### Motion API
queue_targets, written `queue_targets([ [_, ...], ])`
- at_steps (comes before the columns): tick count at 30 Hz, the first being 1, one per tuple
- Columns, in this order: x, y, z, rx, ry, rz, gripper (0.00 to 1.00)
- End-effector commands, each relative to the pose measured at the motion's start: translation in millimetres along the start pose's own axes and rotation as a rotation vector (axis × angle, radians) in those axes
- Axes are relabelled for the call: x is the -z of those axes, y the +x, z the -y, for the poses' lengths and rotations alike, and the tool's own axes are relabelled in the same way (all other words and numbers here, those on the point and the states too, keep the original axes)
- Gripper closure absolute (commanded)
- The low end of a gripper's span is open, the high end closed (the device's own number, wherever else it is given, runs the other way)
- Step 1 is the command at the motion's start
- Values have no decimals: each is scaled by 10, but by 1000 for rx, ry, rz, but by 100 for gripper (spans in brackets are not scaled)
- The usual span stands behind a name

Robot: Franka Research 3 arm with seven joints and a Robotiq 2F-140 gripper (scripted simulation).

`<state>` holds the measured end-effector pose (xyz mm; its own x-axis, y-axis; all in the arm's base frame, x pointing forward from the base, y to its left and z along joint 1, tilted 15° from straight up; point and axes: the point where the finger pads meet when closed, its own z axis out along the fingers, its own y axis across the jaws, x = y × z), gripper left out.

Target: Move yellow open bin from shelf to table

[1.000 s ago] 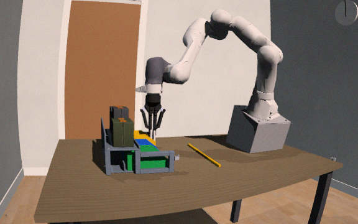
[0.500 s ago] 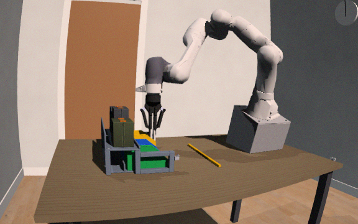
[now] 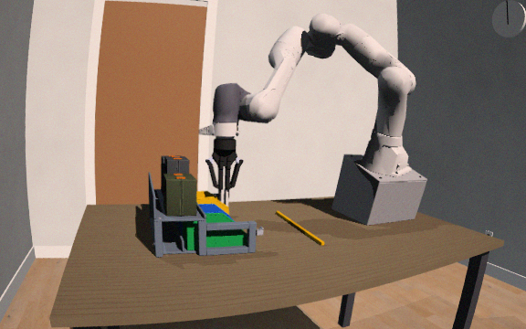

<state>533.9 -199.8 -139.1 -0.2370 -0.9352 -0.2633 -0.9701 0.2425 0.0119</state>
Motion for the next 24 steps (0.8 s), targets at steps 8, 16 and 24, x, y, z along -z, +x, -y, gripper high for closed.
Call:
queue_targets([
  [8, 38, 17, 68, 3, 12, -2, 100],
  [16, 38, 17, 68, 3, 12, -2, 100],
  [24, 36, 15, 75, 3, 12, -2, 100],
])
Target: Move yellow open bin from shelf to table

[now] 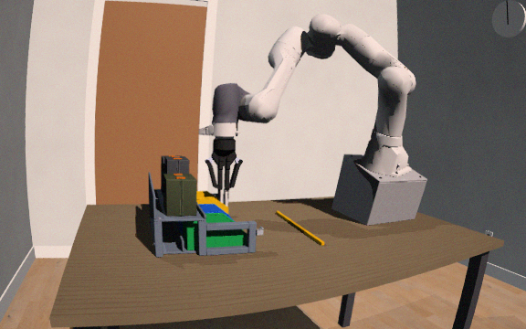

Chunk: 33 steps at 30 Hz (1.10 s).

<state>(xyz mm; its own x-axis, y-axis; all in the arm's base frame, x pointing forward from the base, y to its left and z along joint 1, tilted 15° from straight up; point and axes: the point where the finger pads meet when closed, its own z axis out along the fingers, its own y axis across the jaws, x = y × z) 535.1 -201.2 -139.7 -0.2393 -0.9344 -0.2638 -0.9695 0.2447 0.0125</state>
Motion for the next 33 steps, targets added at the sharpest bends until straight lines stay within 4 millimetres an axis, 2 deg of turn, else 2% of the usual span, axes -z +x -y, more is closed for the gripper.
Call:
queue_targets([
  [1, 39, 3, 60, 6, 12, -3, 100],
  [10, 39, 3, 60, 6, 12, -3, 100],
  [11, 1, 1, -57, 1, 2, -1, 100],
  [15, -2, 1, -297, 6, 12, -3, 100],
  [27, -2, 1, -297, 6, 12, -3, 100],
  [32, -24, -6, -631, 6, 12, -3, 100],
  [33, -24, -6, -631, 6, 12, -3, 100],
])
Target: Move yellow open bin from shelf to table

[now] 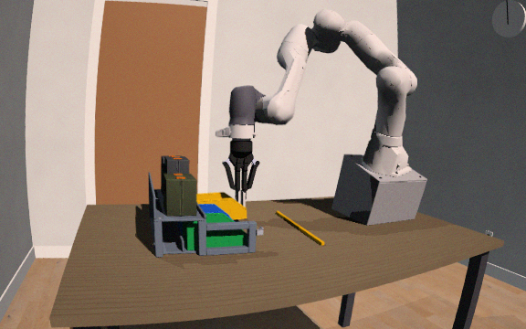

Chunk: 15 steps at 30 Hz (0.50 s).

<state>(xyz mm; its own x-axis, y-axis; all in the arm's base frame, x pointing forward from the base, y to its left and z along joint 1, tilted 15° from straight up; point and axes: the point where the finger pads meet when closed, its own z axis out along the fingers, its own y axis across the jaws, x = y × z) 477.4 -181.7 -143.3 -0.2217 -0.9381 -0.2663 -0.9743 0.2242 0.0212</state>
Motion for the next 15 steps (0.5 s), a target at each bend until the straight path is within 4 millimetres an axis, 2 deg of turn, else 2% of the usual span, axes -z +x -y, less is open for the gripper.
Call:
queue_targets([
  [1, 31, 28, -25, -12, 25, -5, 100],
  [11, 31, 28, -25, -12, 25, -5, 100],
  [15, 12, 19, -296, -11, 23, -4, 100],
])
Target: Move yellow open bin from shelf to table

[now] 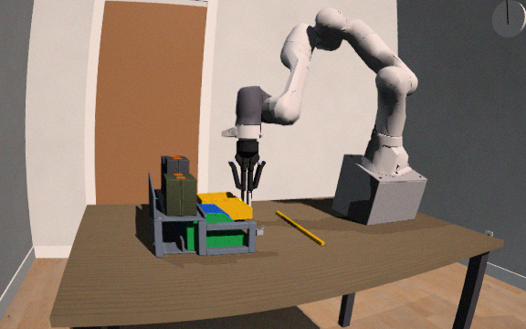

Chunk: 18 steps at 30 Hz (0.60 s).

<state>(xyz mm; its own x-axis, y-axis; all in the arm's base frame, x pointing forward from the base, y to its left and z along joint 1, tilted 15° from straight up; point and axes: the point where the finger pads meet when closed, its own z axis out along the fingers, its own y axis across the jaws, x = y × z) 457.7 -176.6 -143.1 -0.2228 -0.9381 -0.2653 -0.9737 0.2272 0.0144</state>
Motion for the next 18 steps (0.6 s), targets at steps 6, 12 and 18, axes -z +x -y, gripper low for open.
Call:
queue_targets([
  [6, 16, 24, -153, -11, 18, -4, 100],
  [12, 16, 24, -153, -11, 18, -4, 100],
  [18, 7, 20, -483, -11, 18, -4, 100],
])
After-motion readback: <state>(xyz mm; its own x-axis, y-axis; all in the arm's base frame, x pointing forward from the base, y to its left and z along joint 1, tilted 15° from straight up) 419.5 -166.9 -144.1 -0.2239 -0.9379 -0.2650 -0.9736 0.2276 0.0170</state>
